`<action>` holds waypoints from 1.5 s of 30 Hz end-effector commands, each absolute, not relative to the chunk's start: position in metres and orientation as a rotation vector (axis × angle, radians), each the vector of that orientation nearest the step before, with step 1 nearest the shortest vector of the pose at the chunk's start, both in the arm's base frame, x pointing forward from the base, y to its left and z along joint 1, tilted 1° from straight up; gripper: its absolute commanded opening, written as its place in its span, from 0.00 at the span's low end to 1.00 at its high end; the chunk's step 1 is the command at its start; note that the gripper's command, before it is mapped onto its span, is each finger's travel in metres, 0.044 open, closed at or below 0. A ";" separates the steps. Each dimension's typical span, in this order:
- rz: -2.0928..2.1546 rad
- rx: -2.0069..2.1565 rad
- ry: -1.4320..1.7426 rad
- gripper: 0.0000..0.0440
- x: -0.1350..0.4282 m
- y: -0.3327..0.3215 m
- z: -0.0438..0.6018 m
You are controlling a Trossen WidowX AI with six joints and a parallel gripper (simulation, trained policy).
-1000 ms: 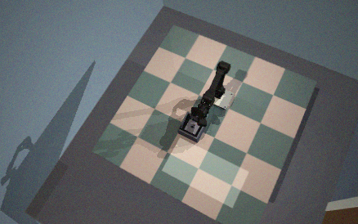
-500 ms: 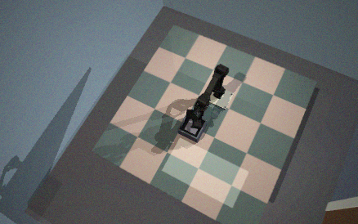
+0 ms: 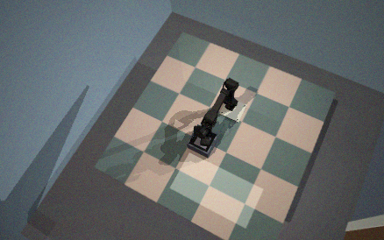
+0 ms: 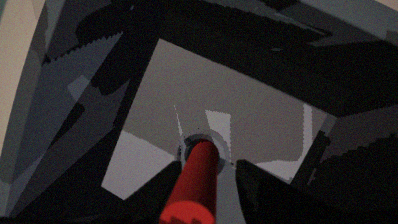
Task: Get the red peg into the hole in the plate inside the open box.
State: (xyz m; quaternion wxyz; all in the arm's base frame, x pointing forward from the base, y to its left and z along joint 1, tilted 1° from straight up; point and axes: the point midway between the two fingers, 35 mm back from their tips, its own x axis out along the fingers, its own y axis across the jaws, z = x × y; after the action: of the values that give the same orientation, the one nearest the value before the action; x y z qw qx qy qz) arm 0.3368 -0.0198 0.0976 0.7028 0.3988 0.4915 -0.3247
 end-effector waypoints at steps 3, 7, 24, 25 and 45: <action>-0.731 0.845 1.118 0.37 0.342 -0.025 0.097; -0.720 0.831 1.116 0.35 0.352 -0.028 0.104; -0.699 0.785 1.159 0.33 0.381 -0.049 0.114; -0.700 0.783 1.162 0.33 0.382 -0.050 0.114; -0.756 0.756 1.197 0.35 0.390 -0.095 0.116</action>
State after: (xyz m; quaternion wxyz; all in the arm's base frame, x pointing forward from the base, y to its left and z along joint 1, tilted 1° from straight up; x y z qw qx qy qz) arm 0.3890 -0.0695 0.1139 0.6915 0.3460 0.5499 -0.3157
